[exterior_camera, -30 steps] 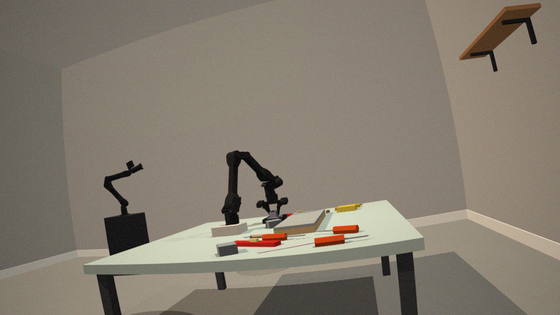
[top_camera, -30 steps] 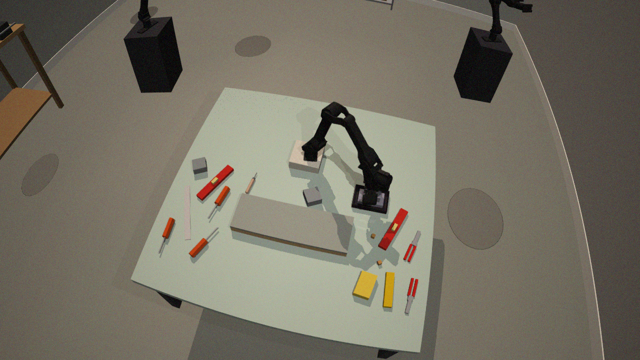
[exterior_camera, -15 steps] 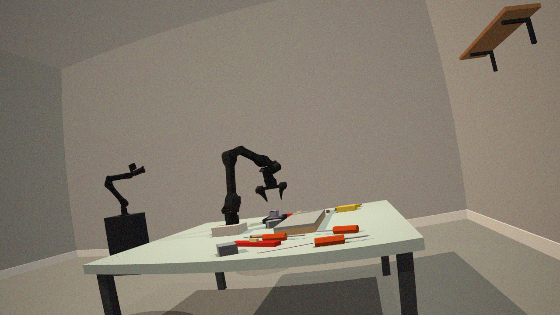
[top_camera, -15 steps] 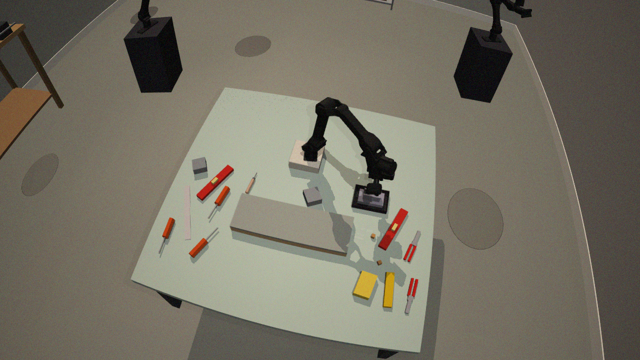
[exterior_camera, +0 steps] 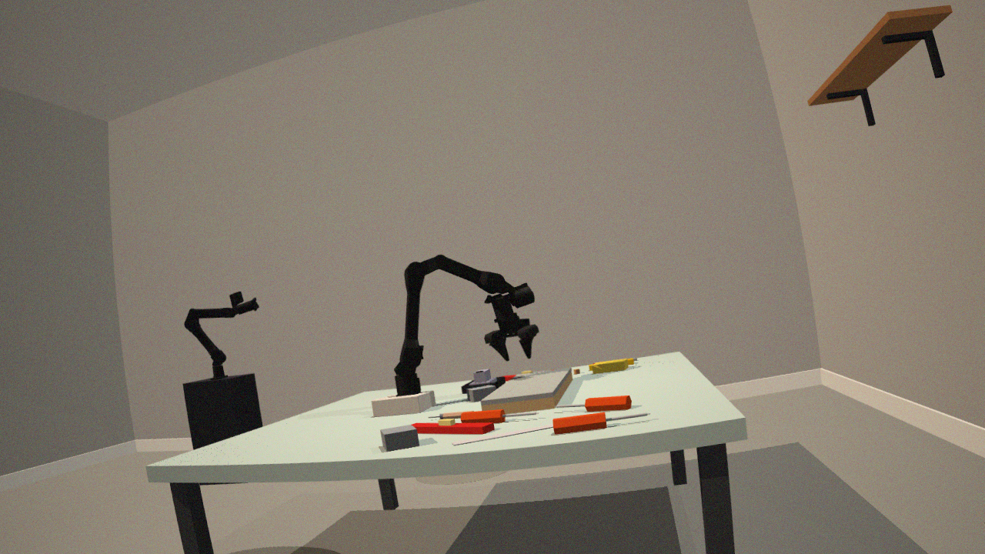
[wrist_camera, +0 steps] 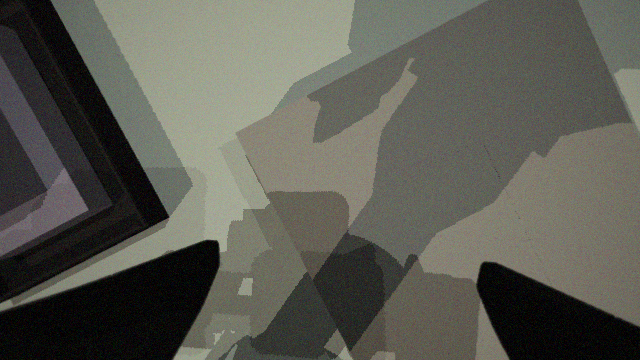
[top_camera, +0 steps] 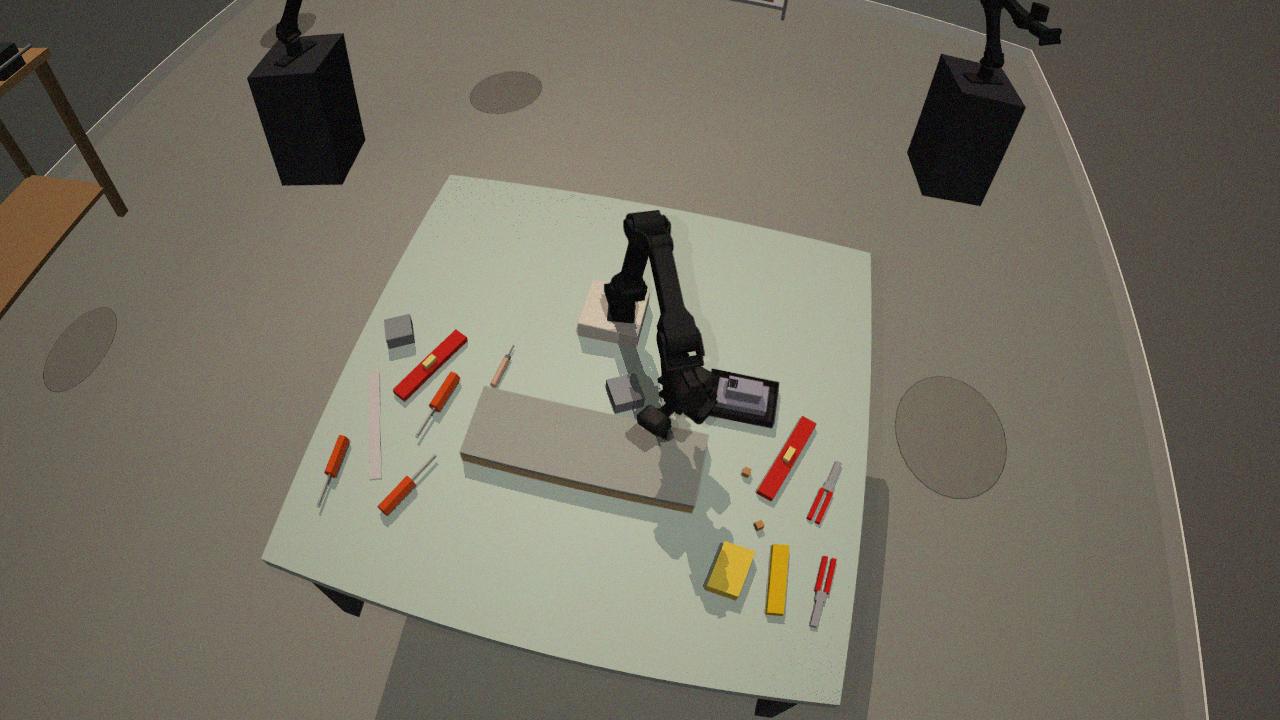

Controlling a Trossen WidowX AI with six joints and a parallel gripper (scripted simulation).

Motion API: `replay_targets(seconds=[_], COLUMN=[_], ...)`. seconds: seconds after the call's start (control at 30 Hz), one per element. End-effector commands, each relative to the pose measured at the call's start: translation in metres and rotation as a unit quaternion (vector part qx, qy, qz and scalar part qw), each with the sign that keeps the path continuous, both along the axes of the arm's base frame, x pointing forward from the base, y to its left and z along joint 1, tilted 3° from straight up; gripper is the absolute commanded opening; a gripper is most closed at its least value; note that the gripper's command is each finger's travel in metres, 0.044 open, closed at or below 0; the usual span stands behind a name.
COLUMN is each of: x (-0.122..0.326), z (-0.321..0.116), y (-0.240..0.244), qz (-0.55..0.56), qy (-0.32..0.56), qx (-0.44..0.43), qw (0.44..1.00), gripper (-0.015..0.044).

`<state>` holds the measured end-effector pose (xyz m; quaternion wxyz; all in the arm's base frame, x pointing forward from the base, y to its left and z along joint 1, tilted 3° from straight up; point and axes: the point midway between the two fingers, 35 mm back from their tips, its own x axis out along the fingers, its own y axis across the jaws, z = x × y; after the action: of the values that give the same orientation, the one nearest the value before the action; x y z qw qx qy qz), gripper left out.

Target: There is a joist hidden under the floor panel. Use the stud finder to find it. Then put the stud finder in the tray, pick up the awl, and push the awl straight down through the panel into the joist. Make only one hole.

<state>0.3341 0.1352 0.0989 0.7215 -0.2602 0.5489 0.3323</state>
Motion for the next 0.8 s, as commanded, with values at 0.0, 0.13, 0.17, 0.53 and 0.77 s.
replay_targets(seconds=[0.0,0.13,0.17,0.53,0.77], x=[0.018,0.022,0.021,-0.024,-0.087], z=[-0.010,-0.018,-0.020,-0.040,-0.053], y=[-0.069,-0.128,-0.143,-0.297,-0.377], qz=[-0.085,-0.156,-0.173,-0.359,-0.468], qy=[0.019,0.035,0.040,0.096,0.135], qx=[-0.020,-0.031,-0.034,-0.047,-0.042], qw=[0.996,0.987,0.983,0.927,0.872], gripper=[0.0440,0.0440,0.0440,0.0440,0.0440])
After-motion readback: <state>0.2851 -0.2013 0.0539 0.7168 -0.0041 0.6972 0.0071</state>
